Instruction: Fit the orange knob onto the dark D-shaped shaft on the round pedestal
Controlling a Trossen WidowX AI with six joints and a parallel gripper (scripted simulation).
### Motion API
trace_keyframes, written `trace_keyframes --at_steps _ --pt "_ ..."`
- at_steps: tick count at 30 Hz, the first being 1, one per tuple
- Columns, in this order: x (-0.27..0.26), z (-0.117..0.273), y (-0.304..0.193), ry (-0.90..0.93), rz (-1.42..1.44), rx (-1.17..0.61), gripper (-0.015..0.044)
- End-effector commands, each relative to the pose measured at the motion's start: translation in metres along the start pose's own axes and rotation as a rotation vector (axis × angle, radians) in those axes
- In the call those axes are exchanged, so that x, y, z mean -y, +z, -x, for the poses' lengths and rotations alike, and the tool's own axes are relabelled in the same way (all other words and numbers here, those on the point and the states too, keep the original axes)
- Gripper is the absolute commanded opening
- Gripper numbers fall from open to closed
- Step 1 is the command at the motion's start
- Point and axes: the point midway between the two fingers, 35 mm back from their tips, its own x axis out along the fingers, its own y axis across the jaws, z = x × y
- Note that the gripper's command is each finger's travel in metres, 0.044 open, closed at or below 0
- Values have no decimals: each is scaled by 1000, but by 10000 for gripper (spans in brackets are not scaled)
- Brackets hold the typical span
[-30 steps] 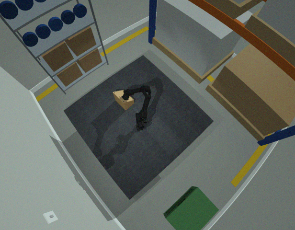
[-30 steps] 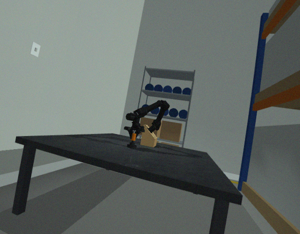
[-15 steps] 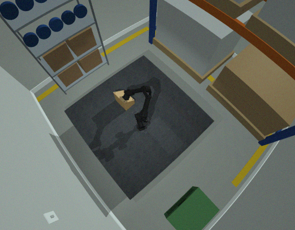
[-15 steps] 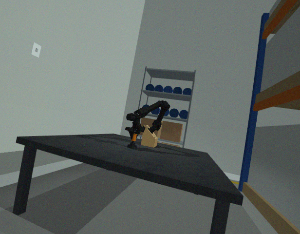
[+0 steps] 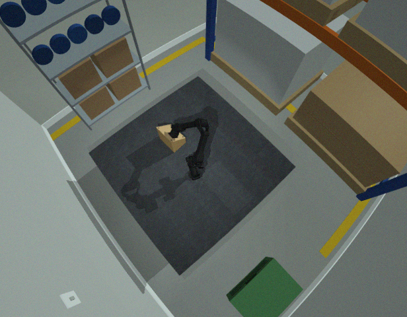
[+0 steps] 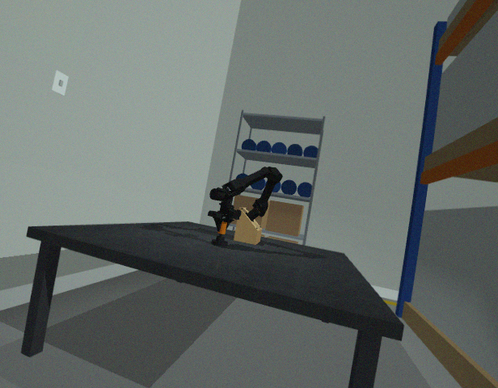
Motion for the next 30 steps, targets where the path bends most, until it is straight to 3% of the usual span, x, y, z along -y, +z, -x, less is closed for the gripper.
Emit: trace_keyframes --at_steps 1,30 --pt "0 0 0 -1 4 3 0" --pt "0 0 0 -1 214 3 0"
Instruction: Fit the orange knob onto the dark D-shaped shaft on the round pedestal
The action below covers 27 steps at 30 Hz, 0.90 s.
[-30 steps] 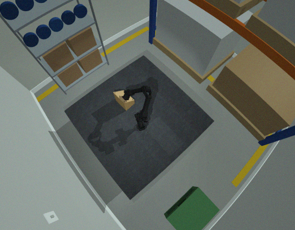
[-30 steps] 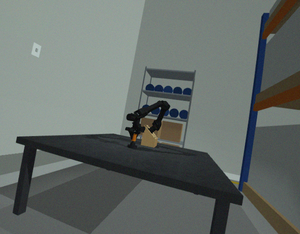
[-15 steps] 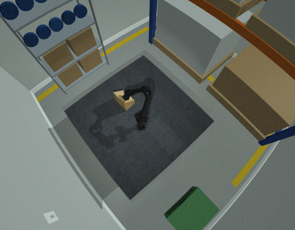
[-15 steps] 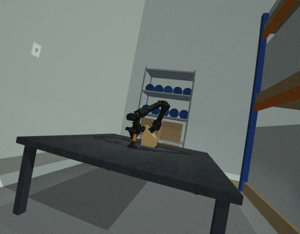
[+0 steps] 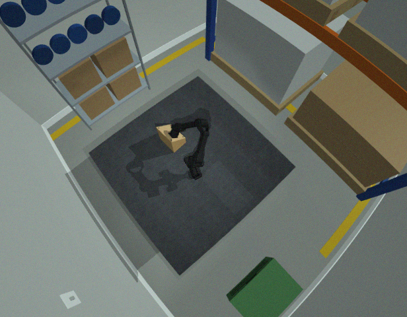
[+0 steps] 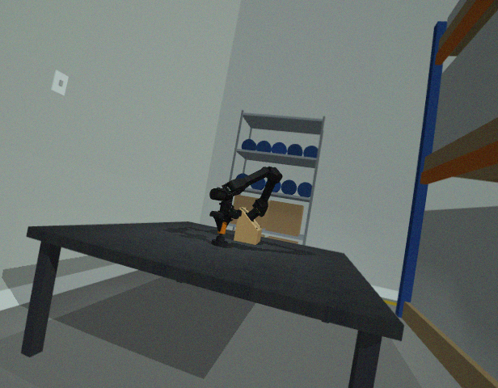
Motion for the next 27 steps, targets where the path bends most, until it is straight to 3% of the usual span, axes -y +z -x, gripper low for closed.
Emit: trace_keyframes --at_steps 1,27 --pt "0 -1 0 -2 9 2 0" --pt "1 3 1 -2 96 1 0"
